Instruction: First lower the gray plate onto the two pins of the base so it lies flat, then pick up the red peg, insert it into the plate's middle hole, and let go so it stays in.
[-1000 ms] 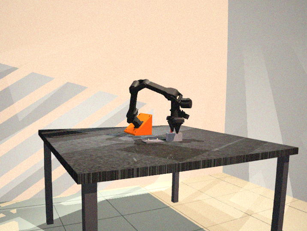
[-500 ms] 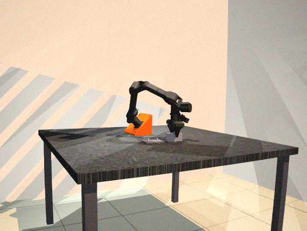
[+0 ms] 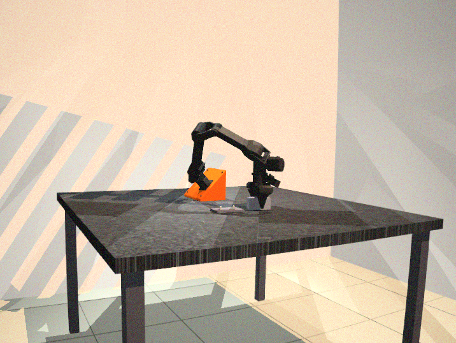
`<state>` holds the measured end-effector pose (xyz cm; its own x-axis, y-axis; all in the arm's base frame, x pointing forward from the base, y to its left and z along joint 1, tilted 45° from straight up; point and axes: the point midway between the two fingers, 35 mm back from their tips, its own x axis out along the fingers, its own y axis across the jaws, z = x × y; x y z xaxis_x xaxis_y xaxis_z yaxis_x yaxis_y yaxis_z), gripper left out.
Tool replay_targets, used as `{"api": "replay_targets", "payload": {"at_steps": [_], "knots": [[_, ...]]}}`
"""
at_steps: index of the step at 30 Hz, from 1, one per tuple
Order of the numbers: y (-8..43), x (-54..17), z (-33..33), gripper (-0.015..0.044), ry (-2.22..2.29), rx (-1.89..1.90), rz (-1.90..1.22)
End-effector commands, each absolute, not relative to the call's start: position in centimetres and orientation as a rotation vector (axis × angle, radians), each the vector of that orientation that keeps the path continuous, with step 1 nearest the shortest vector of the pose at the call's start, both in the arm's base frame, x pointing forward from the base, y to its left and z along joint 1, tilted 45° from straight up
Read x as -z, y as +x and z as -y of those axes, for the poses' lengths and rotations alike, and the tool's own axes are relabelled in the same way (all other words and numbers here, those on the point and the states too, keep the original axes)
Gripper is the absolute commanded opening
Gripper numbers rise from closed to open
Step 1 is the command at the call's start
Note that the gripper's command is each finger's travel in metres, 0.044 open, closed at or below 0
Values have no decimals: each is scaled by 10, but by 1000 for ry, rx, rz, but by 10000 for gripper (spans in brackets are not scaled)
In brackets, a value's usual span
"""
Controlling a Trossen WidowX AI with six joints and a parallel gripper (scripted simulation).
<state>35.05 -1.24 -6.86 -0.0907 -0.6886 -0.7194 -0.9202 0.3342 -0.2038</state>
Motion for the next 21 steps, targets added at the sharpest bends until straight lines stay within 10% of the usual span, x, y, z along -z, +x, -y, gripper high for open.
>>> {"api": "replay_targets", "payload": {"at_steps": [1, 9, 21], "knots": [[349, 69, 14, 309, -1426, -388, -1849], [349, 69, 14, 99, -1426, -388, -1849], [351, 69, 14, 0, -1424, -379, -1845]]}}
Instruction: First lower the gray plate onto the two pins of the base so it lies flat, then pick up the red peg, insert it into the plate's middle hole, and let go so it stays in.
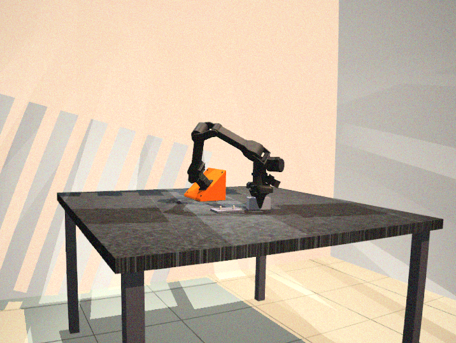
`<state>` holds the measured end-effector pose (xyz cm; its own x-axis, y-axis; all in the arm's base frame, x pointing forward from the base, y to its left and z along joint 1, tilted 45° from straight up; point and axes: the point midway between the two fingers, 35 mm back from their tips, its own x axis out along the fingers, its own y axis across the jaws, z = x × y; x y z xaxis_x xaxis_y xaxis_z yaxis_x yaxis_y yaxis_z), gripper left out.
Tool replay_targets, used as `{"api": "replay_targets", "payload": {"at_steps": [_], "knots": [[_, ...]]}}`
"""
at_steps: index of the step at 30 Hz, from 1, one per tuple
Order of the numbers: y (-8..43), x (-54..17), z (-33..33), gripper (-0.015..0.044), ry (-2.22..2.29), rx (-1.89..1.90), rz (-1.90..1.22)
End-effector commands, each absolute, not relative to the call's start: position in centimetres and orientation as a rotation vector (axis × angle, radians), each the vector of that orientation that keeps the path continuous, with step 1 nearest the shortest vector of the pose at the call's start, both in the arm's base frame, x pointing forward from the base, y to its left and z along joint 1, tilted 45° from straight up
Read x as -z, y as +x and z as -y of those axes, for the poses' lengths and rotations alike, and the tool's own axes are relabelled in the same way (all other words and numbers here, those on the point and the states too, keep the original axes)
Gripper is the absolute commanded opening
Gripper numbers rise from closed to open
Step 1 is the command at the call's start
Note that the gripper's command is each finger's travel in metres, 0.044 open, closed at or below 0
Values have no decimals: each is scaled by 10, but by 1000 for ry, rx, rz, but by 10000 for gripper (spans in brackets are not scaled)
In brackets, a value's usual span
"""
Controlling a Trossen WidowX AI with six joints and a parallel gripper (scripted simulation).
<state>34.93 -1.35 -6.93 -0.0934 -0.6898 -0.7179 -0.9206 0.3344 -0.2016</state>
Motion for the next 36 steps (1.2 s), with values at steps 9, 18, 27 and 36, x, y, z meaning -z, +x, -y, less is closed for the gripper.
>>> {"api": "replay_targets", "payload": {"at_steps": [9, 18, 27, 36], "knots": [[362, 57, 8, 0, -1409, -313, -1811], [369, 41, -14, 0, -1411, -335, -1816], [373, 23, -35, 0, -1413, -356, -1823], [374, 3, -56, 0, -1417, -374, -1832]]}}
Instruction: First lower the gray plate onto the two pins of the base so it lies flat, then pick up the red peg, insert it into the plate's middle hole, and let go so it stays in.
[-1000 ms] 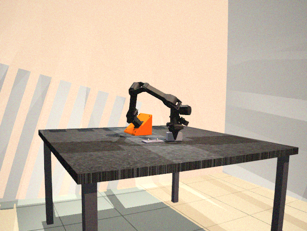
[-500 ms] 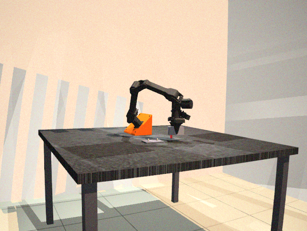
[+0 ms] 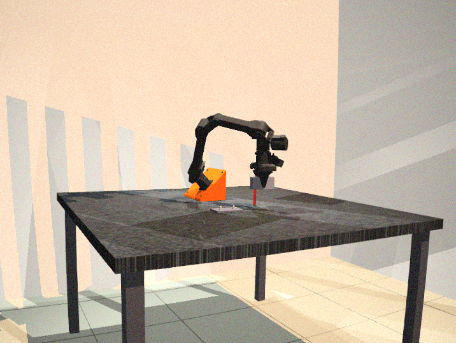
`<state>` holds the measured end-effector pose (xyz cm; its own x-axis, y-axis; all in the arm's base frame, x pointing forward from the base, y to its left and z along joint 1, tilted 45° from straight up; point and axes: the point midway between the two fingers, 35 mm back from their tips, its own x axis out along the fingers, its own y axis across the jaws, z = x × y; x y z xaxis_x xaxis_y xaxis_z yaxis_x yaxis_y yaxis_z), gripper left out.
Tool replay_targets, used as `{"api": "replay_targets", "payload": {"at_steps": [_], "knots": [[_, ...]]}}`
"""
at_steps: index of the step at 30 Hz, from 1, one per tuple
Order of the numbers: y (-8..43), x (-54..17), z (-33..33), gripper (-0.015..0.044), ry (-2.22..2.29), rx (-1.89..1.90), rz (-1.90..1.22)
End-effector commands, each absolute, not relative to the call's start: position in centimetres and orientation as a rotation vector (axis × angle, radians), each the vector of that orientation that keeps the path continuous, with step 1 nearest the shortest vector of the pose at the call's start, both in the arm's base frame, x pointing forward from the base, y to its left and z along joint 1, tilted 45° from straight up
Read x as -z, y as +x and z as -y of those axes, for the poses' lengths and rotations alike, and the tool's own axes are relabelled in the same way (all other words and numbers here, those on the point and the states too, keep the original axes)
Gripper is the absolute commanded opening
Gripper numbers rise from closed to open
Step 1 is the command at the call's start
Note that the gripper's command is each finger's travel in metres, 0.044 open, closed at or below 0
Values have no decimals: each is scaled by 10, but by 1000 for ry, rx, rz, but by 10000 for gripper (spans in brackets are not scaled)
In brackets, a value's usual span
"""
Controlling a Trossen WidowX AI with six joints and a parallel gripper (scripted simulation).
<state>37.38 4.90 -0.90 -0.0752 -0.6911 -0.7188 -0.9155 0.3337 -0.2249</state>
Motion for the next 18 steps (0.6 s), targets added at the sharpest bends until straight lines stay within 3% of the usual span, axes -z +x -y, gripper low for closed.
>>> {"api": "replay_targets", "payload": {"at_steps": [1, 18], "knots": [[374, 1, -58, 0, -1417, -376, -1833], [372, -27, -71, 0, -1430, -410, -1845]]}}
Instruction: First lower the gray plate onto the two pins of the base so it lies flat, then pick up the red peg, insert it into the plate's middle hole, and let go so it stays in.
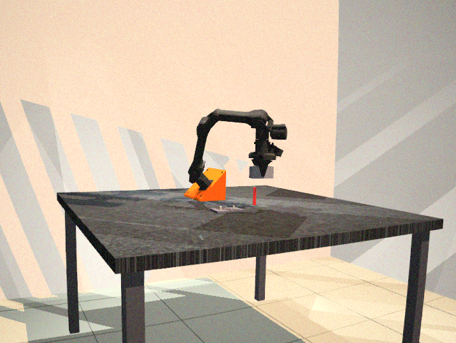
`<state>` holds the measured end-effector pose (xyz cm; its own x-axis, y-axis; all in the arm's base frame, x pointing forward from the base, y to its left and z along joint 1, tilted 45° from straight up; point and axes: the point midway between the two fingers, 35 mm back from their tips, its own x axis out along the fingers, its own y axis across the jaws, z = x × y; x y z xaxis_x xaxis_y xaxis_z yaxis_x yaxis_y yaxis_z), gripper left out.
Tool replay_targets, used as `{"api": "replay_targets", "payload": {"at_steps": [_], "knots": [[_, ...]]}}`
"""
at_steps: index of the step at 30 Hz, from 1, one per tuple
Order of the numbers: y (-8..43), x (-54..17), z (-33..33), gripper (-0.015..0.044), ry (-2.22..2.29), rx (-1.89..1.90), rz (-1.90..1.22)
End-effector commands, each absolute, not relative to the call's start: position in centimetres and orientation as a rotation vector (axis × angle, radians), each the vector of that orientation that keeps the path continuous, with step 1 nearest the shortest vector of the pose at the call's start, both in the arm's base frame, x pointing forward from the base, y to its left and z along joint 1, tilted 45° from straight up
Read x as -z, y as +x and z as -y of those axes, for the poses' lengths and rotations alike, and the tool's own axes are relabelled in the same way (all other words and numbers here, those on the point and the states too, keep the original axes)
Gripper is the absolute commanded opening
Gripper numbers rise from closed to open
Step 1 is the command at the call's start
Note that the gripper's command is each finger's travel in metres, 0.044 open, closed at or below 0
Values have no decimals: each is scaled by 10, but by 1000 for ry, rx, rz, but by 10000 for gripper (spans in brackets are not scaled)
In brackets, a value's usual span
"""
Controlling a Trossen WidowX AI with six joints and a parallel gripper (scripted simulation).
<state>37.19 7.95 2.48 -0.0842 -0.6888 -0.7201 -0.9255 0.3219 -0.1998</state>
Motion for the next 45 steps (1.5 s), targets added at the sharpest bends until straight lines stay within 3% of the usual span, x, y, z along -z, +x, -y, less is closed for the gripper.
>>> {"api": "replay_targets", "payload": {"at_steps": [1, 45], "knots": [[372, -29, -68, 0, -1433, -415, -1845], [340, -70, 67, 0, -1552, -582, -1849]]}}
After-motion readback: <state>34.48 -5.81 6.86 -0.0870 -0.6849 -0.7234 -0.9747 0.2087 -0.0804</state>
